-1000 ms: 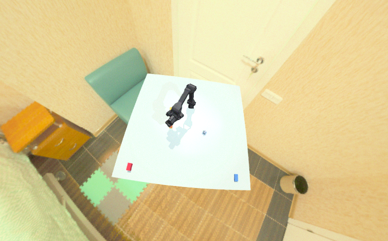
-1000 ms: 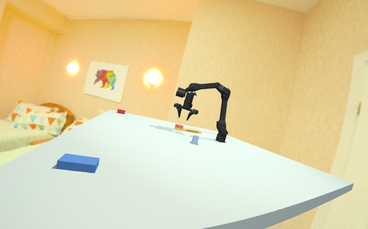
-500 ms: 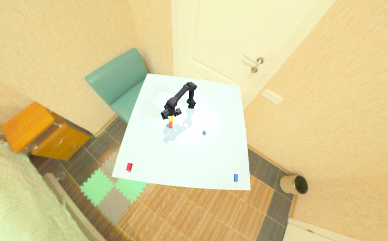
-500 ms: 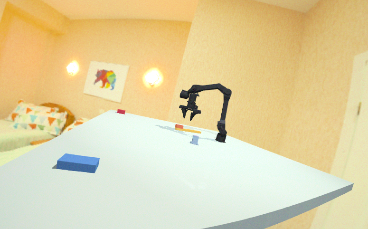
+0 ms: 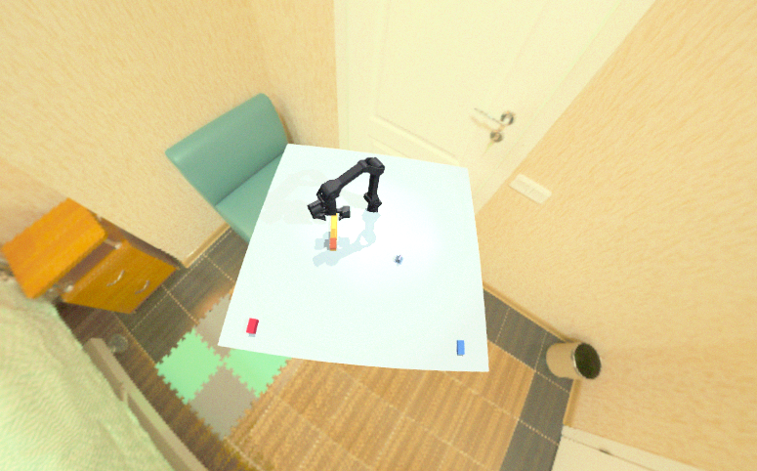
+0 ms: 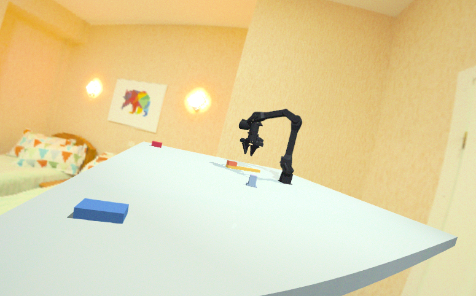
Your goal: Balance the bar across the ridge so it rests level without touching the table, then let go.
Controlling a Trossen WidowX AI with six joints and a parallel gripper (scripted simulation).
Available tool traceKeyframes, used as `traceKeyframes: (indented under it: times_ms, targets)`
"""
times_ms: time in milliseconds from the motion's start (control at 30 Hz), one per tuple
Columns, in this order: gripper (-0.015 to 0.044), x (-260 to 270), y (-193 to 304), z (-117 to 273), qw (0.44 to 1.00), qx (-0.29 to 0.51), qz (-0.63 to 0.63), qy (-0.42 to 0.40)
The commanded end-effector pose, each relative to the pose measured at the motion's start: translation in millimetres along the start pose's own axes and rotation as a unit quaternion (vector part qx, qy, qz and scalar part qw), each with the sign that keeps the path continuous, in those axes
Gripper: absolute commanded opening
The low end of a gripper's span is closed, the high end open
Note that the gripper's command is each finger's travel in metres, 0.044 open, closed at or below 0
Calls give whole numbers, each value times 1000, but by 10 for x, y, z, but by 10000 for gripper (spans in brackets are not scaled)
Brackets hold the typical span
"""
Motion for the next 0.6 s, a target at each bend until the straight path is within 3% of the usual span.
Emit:
traceKeyframes:
  times_ms: [0,400,567]
  targets:
    - [315,-12,-43,19,1000,5,-16,3]
    - [315,-11,-33,-632,1000,5,-16,3]
    - [315,-17,-36,-683,1000,5,-16,3]
Point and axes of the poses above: the point midway between the two fingers, 35 mm back from their tips, its own z axis back along the fingers, its own x axis across the jaws, y = z × x, the point moved 1 cm from there along z, back along the fingers, and after that the axes turned 1 degree about -z, right-handed, at the moved point
